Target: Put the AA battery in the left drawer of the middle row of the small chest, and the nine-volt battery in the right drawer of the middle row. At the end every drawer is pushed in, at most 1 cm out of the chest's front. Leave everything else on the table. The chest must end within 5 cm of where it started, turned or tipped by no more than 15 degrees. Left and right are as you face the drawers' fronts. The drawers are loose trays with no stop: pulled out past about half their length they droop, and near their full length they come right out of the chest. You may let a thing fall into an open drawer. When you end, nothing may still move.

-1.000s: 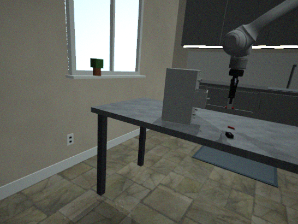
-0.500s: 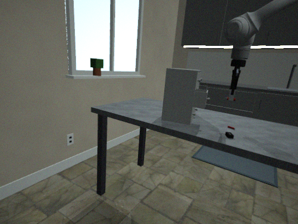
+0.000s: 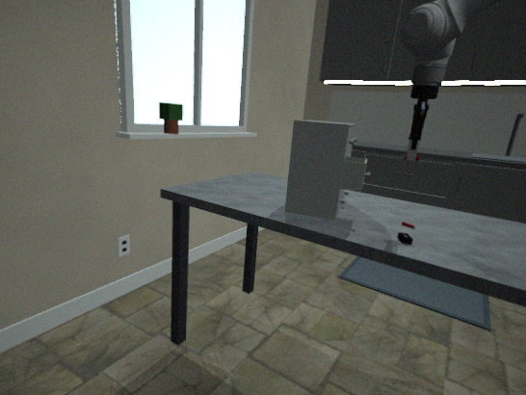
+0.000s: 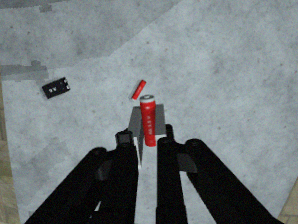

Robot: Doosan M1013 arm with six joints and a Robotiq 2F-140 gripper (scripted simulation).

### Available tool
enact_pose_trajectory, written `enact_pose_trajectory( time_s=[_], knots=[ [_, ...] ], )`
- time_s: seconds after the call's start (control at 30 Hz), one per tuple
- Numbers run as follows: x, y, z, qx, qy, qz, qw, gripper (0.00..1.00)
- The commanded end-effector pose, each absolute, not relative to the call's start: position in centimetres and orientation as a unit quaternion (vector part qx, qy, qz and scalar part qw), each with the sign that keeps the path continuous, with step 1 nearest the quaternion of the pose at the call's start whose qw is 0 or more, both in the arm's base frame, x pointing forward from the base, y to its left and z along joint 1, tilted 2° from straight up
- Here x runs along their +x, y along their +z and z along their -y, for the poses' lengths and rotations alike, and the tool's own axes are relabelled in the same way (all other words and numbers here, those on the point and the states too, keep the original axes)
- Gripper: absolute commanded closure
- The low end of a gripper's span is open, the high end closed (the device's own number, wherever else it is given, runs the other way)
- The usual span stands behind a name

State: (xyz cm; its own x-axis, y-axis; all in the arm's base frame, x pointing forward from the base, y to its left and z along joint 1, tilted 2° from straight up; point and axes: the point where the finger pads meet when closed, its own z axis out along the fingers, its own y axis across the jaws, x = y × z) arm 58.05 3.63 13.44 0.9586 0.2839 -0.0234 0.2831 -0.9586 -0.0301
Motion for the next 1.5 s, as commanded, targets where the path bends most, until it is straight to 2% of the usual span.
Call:
enact_pose_trajectory(
  time_s=[0.0, 0.83, 1.47],
  knots=[
    [58.07, 14.13, -3.61, -0.989, 0.014, 0.143, 0.013, 0.94],
    [58.02, 14.71, -3.58, -0.99, -0.006, 0.143, 0.016, 0.94],
    [57.29, 14.21, -3.4, -0.972, -0.183, 0.138, 0.042, 0.94]
  ],
)
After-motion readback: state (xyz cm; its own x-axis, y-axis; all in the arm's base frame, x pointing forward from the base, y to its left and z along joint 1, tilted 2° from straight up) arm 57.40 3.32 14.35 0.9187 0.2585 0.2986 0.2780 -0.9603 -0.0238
